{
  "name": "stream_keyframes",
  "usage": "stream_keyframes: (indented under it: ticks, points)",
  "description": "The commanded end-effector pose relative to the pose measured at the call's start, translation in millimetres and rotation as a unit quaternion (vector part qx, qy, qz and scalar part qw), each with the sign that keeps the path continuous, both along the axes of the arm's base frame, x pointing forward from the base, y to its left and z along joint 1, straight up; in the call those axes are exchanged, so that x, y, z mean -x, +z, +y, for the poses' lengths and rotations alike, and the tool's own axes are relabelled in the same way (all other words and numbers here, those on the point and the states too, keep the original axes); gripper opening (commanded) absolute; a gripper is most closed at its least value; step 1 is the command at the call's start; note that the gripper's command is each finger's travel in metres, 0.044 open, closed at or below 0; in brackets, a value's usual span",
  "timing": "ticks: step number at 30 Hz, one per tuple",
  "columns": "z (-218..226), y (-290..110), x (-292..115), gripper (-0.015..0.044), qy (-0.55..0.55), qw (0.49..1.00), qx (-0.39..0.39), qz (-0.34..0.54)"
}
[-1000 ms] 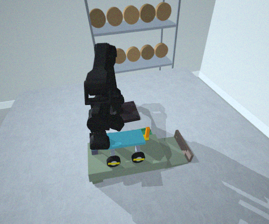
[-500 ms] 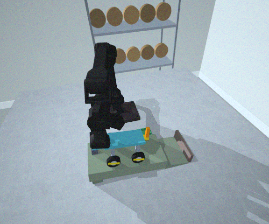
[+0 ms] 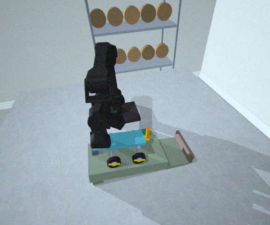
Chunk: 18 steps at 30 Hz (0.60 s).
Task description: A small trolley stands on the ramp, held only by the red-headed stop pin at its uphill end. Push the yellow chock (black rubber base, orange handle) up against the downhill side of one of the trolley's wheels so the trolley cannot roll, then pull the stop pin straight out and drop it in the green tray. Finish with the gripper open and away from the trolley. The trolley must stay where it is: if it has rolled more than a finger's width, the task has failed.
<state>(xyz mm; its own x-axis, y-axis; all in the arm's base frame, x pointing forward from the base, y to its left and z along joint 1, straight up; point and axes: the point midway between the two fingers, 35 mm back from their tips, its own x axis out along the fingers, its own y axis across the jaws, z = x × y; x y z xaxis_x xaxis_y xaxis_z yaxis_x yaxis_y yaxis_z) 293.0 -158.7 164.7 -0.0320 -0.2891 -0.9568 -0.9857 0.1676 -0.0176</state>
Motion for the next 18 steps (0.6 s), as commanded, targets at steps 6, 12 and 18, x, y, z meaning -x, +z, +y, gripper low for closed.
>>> stream_keyframes:
  ticks: [6,12,18]
  points:
    - [0.5,7.3,0.1,0.0000,-0.003,1.000,0.003,-0.005]
    - [0.9,9.0,0.0,0.0000,-0.003,1.000,0.003,-0.005]
    - [1.3,10.8,0.0,0.0000,-0.003,1.000,0.003,-0.005]
